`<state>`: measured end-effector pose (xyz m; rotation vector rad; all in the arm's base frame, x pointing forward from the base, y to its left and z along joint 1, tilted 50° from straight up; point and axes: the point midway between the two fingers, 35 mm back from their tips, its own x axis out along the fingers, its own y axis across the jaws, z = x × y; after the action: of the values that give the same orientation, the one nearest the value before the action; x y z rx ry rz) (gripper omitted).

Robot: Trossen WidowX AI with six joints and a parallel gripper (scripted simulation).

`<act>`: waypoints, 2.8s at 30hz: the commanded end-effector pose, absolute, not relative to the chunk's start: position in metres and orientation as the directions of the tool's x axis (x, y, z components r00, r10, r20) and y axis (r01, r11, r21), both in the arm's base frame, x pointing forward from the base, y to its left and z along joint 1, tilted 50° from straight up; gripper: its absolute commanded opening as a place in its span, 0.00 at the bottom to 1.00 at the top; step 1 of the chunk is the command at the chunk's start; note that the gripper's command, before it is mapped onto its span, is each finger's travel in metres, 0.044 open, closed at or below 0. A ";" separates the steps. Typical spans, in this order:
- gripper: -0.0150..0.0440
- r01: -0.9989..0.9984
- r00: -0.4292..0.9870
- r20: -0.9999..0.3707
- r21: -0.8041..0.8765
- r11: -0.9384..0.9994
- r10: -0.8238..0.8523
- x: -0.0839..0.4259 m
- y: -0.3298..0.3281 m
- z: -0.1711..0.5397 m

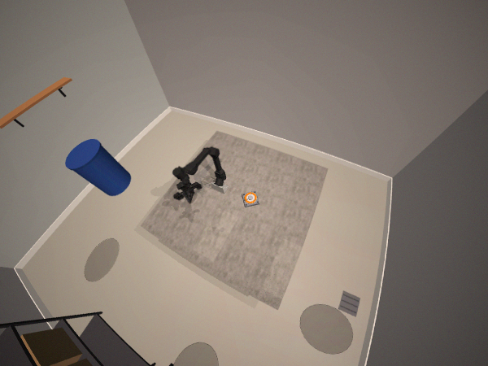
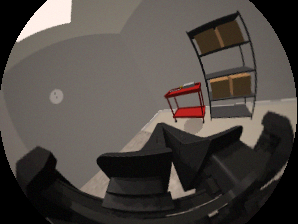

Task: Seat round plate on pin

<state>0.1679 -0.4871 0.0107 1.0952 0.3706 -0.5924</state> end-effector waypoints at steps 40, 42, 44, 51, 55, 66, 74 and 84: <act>0.25 -0.131 -0.143 -0.657 0.754 0.644 0.740 0.268 0.021 0.019; 0.25 -0.131 -0.143 -0.657 0.754 0.644 0.740 0.267 0.028 0.012; 0.25 -0.131 -0.143 -0.656 0.755 0.643 0.741 0.266 0.035 0.006; 0.25 -0.131 -0.143 -0.656 0.755 0.642 0.741 0.267 0.036 0.003; 0.25 -0.132 -0.143 -0.656 0.755 0.643 0.741 0.270 0.034 0.000; 0.25 -0.132 -0.142 -0.656 0.754 0.643 0.741 0.281 0.029 -0.009; 0.25 -0.133 -0.142 -0.657 0.754 0.643 0.741 0.291 0.027 -0.013; 0.25 -0.133 -0.141 -0.657 0.754 0.643 0.741 0.303 0.028 -0.015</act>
<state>0.3000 0.0254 -0.0126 0.5184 1.5299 0.8177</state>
